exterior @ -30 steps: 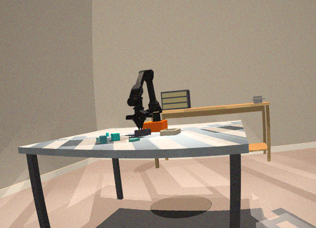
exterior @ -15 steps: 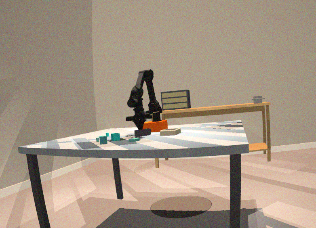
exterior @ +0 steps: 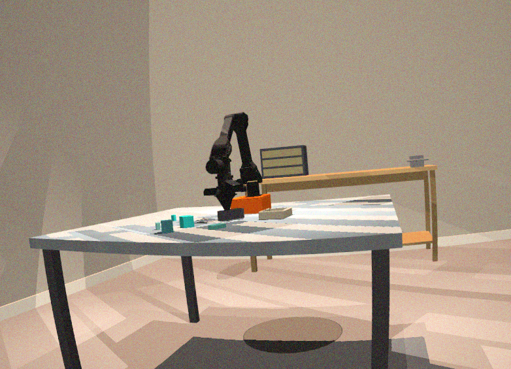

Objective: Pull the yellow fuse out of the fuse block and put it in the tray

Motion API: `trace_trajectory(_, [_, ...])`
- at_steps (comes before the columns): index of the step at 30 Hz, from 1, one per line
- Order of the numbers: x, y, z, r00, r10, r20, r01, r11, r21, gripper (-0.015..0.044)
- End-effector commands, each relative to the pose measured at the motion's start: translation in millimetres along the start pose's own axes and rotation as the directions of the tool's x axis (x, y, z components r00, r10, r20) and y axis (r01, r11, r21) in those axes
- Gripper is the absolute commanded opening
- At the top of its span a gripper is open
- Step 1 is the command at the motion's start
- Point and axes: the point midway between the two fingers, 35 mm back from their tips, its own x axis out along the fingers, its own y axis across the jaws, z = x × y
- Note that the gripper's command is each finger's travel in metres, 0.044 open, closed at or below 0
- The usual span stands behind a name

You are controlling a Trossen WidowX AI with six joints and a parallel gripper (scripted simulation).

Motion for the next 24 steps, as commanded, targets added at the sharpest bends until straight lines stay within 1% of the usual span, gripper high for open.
trace_trajectory(1, [-2, 0, 0, 1.000, 0.000, 0.000, 0.000, 1.000, 0.000, 0.0000])
trace_trajectory(24, [-13, -1, 0, 1.000, 0.000, -0.001, 0.000, 1.000, -0.001, 0.0000])
